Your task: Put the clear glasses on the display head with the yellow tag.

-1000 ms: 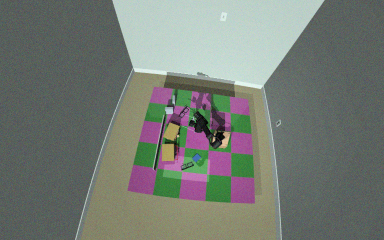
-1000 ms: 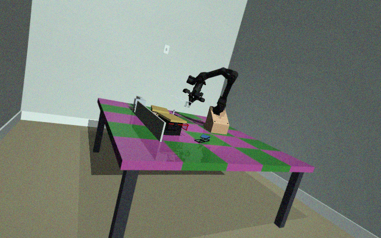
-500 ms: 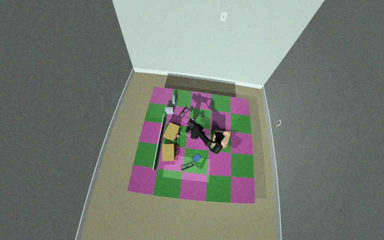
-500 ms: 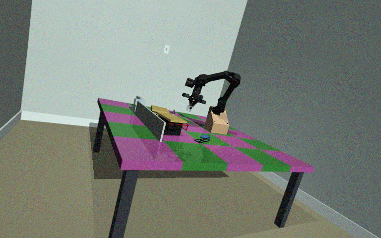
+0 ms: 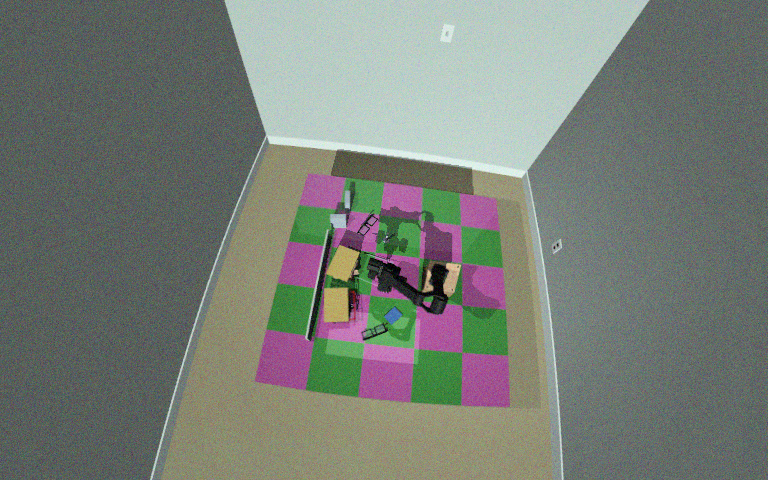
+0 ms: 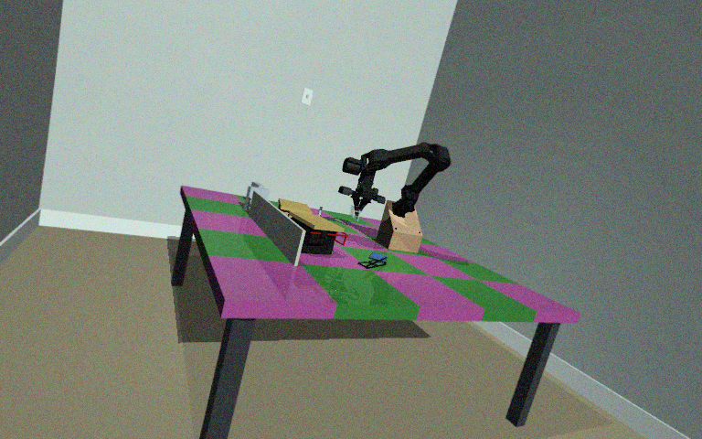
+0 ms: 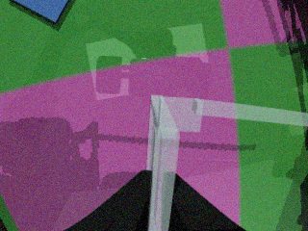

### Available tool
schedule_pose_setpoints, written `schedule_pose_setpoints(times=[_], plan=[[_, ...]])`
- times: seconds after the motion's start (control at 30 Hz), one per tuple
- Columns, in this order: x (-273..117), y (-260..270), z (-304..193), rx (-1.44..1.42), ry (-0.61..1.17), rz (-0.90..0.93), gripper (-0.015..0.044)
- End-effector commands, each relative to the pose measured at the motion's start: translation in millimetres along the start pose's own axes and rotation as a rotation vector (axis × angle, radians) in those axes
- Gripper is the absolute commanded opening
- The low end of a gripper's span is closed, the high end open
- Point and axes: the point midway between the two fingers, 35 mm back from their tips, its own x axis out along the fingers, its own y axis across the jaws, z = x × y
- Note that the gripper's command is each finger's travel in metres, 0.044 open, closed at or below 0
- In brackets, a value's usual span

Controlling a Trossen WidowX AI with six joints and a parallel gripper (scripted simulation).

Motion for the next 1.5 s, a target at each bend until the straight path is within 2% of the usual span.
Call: schedule_pose_setpoints(times=[0.0, 0.43, 0.87, 1.47], plan=[[1.8, 2.5, 8.2, 0.005, 0.012, 0.008, 0.0000], [13.1, 2.8, 6.9, 0.005, 0.021, -0.110, 0.0000], [24.4, 3.8, 7.3, 0.005, 0.008, -0.022, 0.0000], [42.4, 3.5, 8.5, 0.005, 0.014, -0.060, 0.0000]])
